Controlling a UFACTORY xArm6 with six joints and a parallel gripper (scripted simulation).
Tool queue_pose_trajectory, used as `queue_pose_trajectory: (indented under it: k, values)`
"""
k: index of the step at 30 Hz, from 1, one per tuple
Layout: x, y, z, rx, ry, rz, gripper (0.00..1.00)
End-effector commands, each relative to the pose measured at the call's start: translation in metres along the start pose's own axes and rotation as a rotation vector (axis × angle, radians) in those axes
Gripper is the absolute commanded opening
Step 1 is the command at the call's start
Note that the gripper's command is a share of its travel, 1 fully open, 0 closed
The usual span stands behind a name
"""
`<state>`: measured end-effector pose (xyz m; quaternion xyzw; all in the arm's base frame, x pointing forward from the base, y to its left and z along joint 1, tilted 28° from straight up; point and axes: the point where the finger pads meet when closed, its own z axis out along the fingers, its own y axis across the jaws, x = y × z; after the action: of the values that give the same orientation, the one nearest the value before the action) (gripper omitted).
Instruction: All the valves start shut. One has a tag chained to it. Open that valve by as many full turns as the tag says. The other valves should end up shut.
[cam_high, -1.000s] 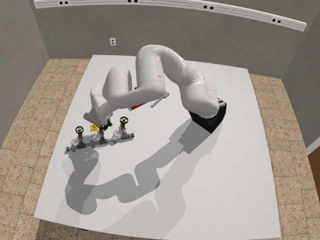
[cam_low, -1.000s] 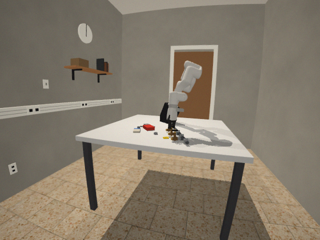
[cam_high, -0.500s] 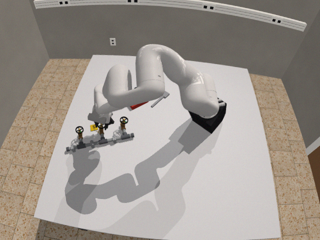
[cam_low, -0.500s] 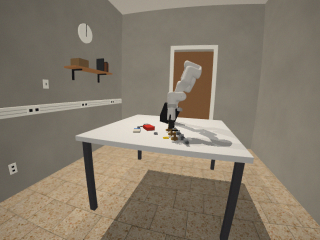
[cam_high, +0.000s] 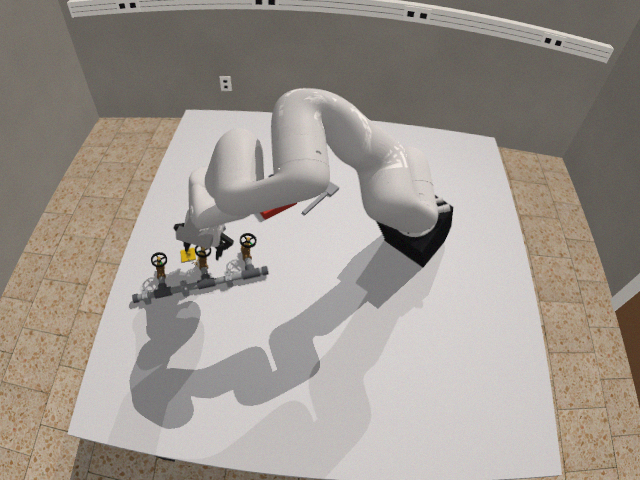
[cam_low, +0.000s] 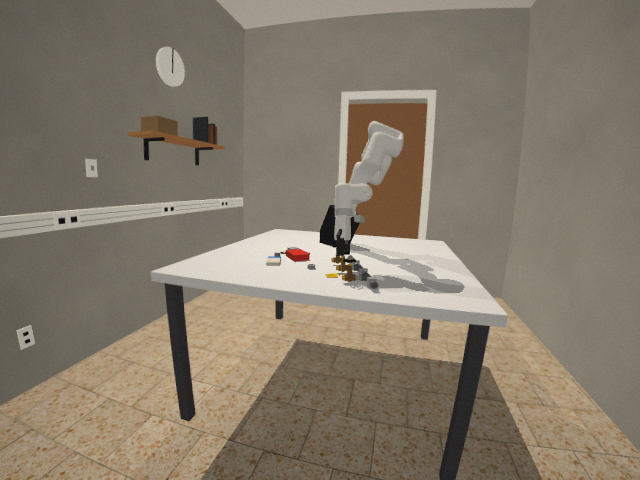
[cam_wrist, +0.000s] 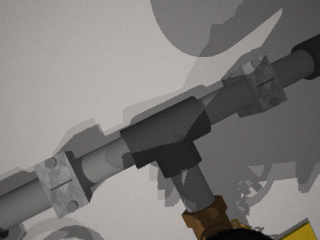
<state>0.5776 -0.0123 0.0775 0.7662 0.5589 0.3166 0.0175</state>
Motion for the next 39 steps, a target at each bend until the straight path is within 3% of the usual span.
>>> queue_pose_trajectory:
  k: [1, 20, 29, 31, 39]
  values:
    - [0.0004, 0.0019, -0.0012, -0.004, 0.0, -0.001, 1.0]
    - [0.0004, 0.0019, -0.0012, -0.004, 0.001, 0.081, 1.0]
    - [0.0004, 0.0019, -0.0012, -0.004, 0.001, 0.437, 1.0]
    - [0.0004, 0.0019, -0.0012, -0.004, 0.001, 0.437, 1.0]
    - [0.0004, 0.0019, -0.0012, -0.009, 0.008, 0.9, 1.0]
